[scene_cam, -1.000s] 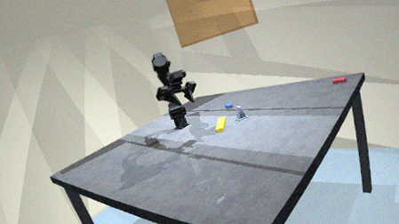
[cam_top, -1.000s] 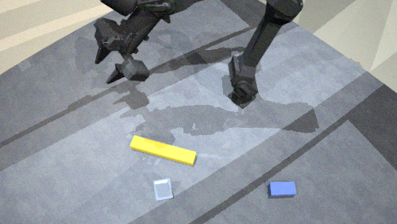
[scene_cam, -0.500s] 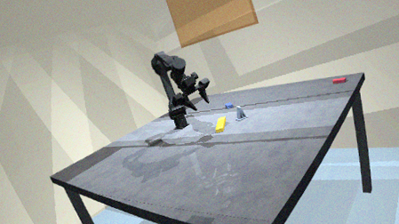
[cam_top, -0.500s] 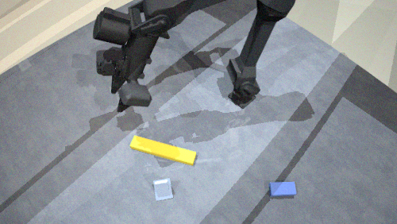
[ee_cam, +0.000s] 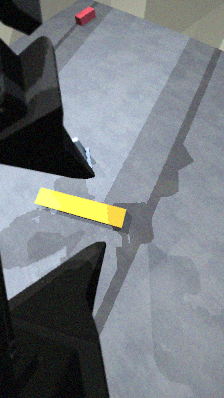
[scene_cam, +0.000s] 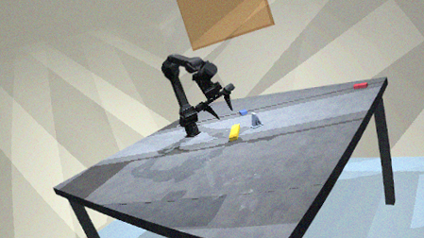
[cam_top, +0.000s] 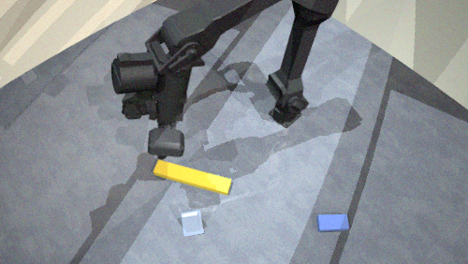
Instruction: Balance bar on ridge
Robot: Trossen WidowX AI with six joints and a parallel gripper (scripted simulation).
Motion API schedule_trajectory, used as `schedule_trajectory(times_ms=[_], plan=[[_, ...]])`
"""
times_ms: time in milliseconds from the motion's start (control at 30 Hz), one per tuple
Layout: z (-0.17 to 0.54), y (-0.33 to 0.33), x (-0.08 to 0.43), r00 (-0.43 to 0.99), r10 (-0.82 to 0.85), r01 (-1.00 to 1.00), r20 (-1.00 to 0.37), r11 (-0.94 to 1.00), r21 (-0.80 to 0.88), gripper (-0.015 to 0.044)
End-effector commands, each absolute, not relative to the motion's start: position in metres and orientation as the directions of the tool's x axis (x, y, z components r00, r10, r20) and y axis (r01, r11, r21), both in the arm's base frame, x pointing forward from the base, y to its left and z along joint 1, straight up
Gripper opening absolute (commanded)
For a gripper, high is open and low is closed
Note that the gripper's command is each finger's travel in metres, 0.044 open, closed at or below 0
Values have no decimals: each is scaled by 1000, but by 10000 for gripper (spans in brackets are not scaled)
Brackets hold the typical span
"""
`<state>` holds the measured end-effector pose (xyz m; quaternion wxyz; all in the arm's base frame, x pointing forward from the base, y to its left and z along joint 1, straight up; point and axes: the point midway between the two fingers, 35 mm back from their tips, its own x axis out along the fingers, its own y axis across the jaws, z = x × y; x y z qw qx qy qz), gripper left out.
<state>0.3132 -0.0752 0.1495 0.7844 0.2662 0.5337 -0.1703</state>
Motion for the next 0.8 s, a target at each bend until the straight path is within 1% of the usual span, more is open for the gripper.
schedule_trajectory(times_ms=[0, 267, 600, 767], plan=[[140, -61, 310, 303, 27, 619, -953, 754, 218, 315], [129, -30, 301, 183, 32, 735, -983, 659, 159, 315], [119, 3, 284, 37, 4, 846, -999, 532, 34, 315], [118, 5, 283, 28, 0, 852, -1000, 523, 24, 315]])
